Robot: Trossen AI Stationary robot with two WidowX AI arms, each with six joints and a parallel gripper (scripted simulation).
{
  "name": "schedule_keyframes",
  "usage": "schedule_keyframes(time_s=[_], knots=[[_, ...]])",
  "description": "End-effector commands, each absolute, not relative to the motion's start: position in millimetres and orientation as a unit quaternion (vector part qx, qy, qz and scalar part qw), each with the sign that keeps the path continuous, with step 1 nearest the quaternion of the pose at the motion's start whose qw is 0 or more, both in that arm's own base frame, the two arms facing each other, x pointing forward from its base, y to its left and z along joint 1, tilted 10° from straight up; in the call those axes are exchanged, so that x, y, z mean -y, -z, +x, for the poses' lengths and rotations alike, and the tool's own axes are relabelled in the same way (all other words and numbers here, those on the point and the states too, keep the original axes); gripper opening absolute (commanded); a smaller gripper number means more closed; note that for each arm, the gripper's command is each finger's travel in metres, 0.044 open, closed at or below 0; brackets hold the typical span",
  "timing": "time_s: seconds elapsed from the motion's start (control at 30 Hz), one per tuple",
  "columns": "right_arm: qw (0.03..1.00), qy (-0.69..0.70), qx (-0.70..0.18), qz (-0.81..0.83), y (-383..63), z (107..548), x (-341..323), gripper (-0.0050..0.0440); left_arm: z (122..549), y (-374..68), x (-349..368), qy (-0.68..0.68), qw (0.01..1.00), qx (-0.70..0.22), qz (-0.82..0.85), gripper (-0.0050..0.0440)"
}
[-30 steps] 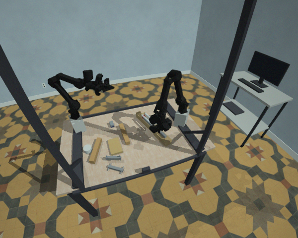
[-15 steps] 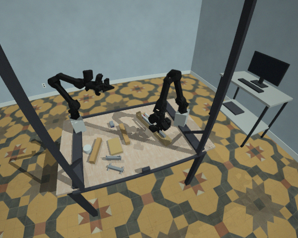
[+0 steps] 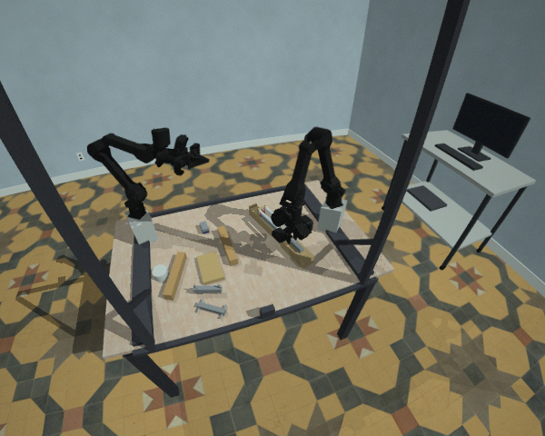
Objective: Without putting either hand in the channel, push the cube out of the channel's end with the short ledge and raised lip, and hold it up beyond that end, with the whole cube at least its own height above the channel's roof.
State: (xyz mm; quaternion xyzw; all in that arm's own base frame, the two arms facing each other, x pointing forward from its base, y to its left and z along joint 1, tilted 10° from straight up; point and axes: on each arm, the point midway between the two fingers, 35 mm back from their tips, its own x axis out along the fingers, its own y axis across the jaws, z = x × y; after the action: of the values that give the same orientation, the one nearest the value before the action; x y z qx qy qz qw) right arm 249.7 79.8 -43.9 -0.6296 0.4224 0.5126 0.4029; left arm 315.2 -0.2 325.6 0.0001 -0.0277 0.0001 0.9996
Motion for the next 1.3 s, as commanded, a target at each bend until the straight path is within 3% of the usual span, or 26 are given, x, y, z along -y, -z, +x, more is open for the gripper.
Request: schedule_keyframes(time_s=[0.0, 0.47, 0.97, 1.27], knots=[[0.409, -0.509, -0.414, -0.634, 38.8, 254.4, -82.1, 0.0157, 312.7, -335.8, -0.1, -0.001, 0.999, 0.041, -0.002, 0.0], [0.411, -0.508, -0.413, -0.635, 29.2, 254.6, -83.8, 0.0157, 312.7, -335.8, -0.1, -0.001, 0.999, 0.041, -0.002, 0.0], [0.416, -0.504, -0.413, -0.635, -33.3, 249.1, -92.2, 0.0157, 312.7, -335.8, -0.1, -0.001, 0.999, 0.041, -0.002, 0.0], [0.415, -0.505, -0.413, -0.635, -22.4, 247.8, -89.7, 0.0157, 312.7, -335.8, -0.1, -0.001, 0.999, 0.041, -0.002, 0.0]])
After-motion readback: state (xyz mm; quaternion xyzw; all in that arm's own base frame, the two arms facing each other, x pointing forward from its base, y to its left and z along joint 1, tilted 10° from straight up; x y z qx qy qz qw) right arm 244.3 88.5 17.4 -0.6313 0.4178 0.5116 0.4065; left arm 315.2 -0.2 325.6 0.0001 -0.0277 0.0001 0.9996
